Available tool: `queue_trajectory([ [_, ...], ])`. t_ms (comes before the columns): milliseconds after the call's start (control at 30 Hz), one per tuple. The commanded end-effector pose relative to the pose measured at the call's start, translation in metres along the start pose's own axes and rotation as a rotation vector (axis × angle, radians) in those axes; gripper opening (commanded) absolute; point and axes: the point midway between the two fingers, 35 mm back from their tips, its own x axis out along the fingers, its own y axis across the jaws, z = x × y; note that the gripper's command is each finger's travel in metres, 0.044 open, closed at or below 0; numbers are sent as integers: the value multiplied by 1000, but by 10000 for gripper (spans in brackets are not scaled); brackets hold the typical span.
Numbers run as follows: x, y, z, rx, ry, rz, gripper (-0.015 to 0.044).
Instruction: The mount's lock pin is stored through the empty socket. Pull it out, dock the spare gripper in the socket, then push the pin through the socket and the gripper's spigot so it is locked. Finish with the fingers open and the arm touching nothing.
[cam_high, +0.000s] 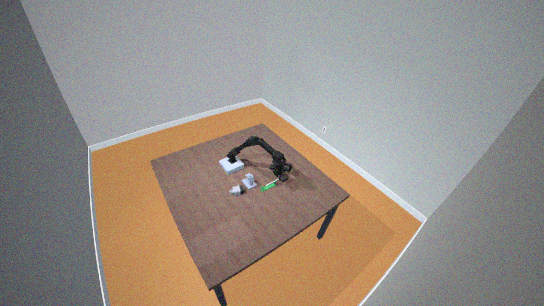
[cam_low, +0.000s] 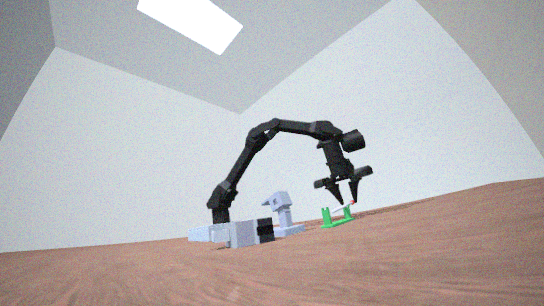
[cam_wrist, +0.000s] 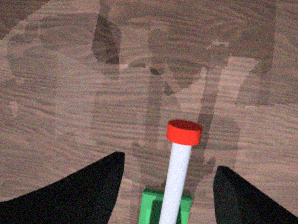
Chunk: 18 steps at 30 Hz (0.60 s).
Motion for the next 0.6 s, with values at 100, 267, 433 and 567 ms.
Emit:
queue_trajectory([
  [100, -19, 1, 3, 0, 1, 1, 200],
  [267, -33, 1, 6, 1, 2, 4, 200],
  [433, -48, 2, 8, 1, 4, 7, 200],
  [567, -43, 2, 7, 1, 4, 7, 279],
])
